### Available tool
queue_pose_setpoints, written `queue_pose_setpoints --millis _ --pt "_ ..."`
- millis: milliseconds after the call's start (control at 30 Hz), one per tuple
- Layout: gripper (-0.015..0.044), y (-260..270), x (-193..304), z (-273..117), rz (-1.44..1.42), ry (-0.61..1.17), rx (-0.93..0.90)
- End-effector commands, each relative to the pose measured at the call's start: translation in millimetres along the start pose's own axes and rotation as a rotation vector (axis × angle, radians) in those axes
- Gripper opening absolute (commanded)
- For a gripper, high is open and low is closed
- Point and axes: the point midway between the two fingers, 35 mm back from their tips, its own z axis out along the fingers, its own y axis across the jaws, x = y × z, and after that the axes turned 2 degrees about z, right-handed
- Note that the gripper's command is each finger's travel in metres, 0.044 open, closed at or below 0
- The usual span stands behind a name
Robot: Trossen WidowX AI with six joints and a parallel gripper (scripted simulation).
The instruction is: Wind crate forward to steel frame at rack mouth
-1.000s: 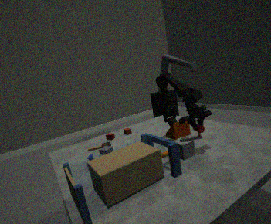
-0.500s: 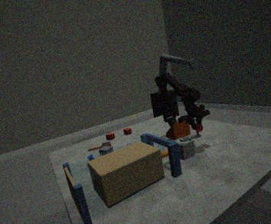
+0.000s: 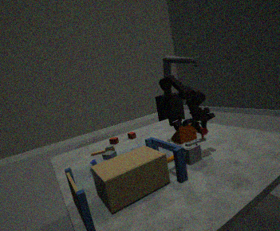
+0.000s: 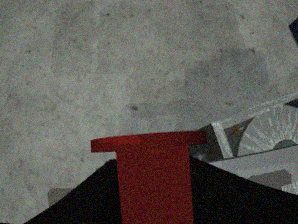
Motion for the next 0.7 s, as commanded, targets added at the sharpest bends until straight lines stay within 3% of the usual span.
queue_pose_setpoints --millis 0,667 --pt "0.0000 -1.5 12.8 -1.1 0.000 0.026 0.004" --pt "0.0000 -10.3 34.5 -11.7 0.000 0.028 0.004"
